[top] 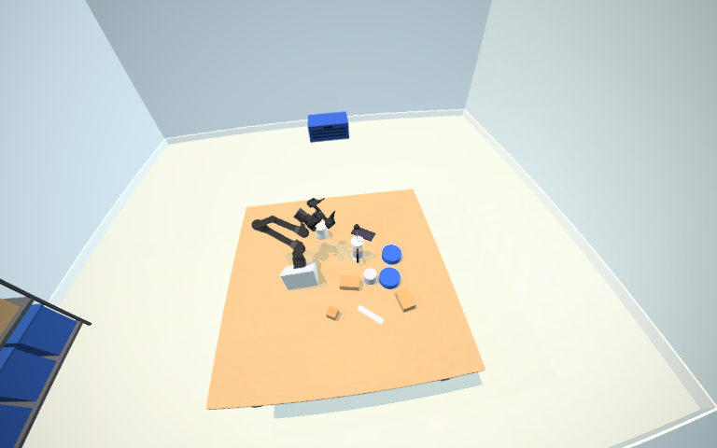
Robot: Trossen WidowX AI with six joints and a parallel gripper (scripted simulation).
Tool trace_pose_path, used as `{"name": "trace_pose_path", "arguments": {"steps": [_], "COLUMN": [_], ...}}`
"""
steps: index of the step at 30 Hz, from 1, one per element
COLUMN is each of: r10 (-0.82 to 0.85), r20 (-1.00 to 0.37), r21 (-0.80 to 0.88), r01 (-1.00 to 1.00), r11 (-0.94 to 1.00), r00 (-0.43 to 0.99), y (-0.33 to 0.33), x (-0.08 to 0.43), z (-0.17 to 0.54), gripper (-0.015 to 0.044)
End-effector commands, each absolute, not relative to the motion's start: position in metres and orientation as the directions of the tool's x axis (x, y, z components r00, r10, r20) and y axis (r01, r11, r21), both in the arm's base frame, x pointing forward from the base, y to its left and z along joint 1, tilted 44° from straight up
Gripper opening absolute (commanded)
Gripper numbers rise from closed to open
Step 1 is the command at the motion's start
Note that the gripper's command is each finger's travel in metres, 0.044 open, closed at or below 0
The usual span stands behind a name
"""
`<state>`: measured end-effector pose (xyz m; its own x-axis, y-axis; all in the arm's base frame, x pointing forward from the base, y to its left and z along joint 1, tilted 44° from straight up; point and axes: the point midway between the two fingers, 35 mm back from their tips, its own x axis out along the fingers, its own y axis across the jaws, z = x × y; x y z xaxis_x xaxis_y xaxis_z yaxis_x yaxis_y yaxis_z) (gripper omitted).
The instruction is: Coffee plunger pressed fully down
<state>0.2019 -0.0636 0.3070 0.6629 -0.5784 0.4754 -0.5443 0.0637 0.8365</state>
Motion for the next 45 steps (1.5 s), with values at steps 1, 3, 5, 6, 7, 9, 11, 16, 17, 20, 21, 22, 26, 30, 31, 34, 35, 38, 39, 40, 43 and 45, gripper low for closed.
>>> {"name": "trace_pose_path", "arguments": {"steps": [1, 3, 5, 6, 7, 9, 11, 16, 17, 20, 21, 22, 26, 30, 31, 34, 35, 38, 39, 40, 43, 45], "r10": [-0.575, -0.559, -0.527, -0.508, -0.486, -0.430, -0.353, -0.162, -0.115, 0.014, 0.070, 0.127, 0.349, 0.468, 0.484, 0.515, 0.518, 0.518, 0.518, 0.519, 0.519, 0.518], "r20": [0.476, 0.474, 0.473, 0.469, 0.457, 0.411, 0.314, -0.051, -0.131, -0.312, -0.357, -0.393, -0.366, -0.263, -0.248, -0.236, -0.235, -0.237, -0.238, -0.239, -0.238, -0.235], "r21": [0.840, 0.856, 0.876, 0.882, 0.888, 0.879, 0.821, 0.568, 0.522, 0.467, 0.457, 0.467, 0.502, 0.555, 0.579, 0.660, 0.668, 0.667, 0.667, 0.667, 0.666, 0.667], "r01": [-0.537, -0.504, -0.444, -0.404, -0.354, -0.224, -0.065, 0.162, 0.167, 0.140, 0.109, 0.078, -0.132, -0.265, -0.272, -0.253, -0.251, -0.250, -0.250, -0.250, -0.250, -0.251], "r11": [0.073, 0.113, 0.191, 0.240, 0.293, 0.421, 0.568, 0.807, 0.836, 0.873, 0.883, 0.881, 0.855, 0.789, 0.769, 0.707, 0.701, 0.702, 0.702, 0.702, 0.702, 0.701], "r00": [0.666, 0.680, 0.706, 0.722, 0.745, 0.804, 0.881, 0.985, 0.985, 0.950, 0.931, 0.911, 0.863, 0.844, 0.839, 0.824, 0.823, 0.822, 0.821, 0.821, 0.821, 0.822], "y": [-0.063, -0.062, -0.061, -0.060, -0.060, -0.059, -0.061, -0.080, -0.085, -0.098, -0.101, -0.105, -0.122, -0.136, -0.136, -0.132, -0.131, -0.126, -0.123, -0.119, -0.104, -0.094], "x": [0.203, 0.209, 0.221, 0.228, 0.237, 0.258, 0.287, 0.335, 0.340, 0.340, 0.338, 0.335, 0.322, 0.308, 0.304, 0.296, 0.295, 0.295, 0.296, 0.296, 0.295, 0.294], "z": [0.307, 0.309, 0.313, 0.315, 0.316, 0.314, 0.306, 0.262, 0.251, 0.228, 0.222, 0.218, 0.228, 0.245, 0.246, 0.245, 0.245, 0.239, 0.235, 0.231, 0.215, 0.205], "gripper": [0.0426, 0.0440, 0.0440, 0.0440, 0.0440, 0.0440, 0.0440, 0.0440, 0.0440, 0.0440, 0.0440, 0.0440, 0.0440, 0.0440, 0.0440, 0.0440, 0.0440, 0.0440, 0.0440, 0.0440, 0.0440, 0.0440]}}
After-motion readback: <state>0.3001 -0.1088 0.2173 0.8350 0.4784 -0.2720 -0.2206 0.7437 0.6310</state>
